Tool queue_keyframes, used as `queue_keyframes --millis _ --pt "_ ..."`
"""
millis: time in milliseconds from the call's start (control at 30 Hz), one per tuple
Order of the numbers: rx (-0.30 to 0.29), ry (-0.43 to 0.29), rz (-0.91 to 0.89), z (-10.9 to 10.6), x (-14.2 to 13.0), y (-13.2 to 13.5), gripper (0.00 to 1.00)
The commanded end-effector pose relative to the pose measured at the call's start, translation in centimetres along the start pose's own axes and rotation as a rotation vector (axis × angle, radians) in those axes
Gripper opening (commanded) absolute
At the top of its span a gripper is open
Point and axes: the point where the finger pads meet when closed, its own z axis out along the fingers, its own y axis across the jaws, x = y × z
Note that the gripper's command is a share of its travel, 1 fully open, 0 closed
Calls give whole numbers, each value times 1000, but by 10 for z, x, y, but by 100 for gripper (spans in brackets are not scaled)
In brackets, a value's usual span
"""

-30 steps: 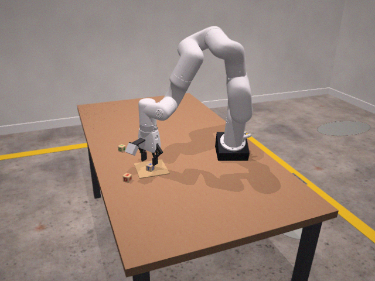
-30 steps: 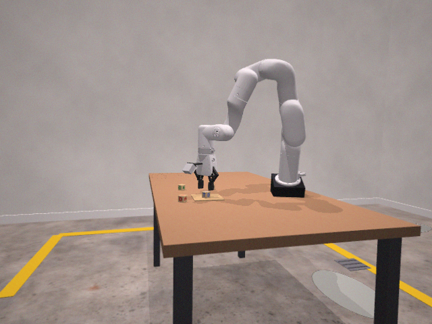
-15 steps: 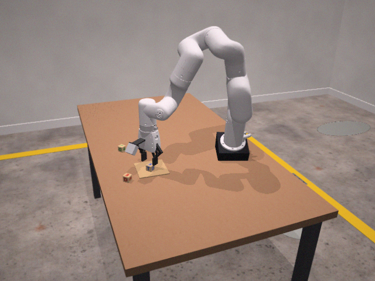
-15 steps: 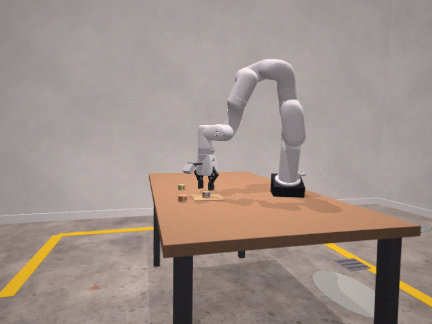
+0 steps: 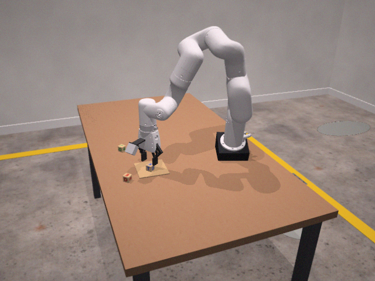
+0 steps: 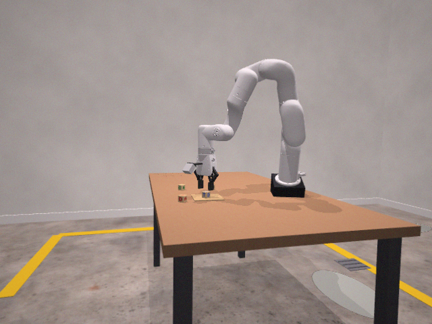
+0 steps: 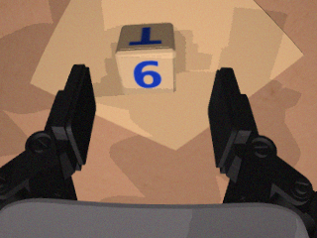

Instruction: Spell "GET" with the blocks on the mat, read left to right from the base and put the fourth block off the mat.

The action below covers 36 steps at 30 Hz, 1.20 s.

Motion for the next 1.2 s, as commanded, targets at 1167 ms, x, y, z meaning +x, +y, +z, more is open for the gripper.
queue_keyframes --millis 1167 --pt "-3 2 0 33 1 1 69"
